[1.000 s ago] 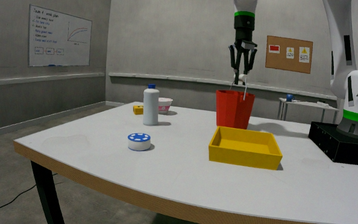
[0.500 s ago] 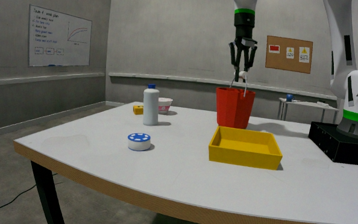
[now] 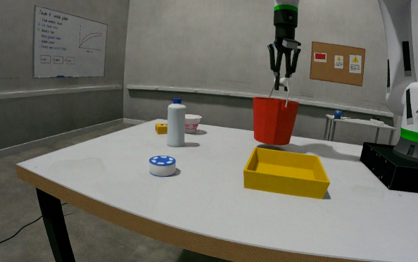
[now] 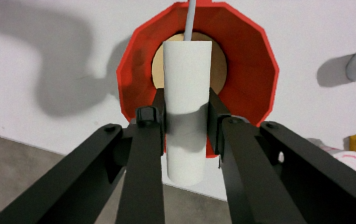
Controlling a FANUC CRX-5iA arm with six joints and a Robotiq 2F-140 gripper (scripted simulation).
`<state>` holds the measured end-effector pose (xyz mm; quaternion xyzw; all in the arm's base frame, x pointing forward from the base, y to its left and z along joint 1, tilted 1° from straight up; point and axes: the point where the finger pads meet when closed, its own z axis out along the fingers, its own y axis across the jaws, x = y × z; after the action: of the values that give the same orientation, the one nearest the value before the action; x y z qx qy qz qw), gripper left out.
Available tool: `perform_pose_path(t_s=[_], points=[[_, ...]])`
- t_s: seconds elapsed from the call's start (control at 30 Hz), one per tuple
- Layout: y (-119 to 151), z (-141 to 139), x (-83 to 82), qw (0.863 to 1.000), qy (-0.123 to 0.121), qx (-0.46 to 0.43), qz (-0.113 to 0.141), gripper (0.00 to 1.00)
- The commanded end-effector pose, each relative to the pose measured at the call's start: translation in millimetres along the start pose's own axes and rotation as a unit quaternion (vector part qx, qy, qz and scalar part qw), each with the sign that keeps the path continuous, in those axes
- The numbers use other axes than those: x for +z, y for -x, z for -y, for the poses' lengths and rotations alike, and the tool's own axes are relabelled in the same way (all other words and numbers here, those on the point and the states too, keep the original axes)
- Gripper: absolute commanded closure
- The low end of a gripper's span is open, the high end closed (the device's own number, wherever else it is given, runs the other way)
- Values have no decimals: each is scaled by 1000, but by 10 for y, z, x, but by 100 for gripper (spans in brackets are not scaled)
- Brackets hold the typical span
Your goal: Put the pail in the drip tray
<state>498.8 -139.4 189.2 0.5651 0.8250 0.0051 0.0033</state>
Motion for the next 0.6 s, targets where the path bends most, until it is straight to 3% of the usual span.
perform_pose_path(t_s=[0.0, 0.57], points=[[4, -3, -60, 1000, 1, 0, 1, 90], [3, -2, -326, 1000, 1, 0, 1, 90]])
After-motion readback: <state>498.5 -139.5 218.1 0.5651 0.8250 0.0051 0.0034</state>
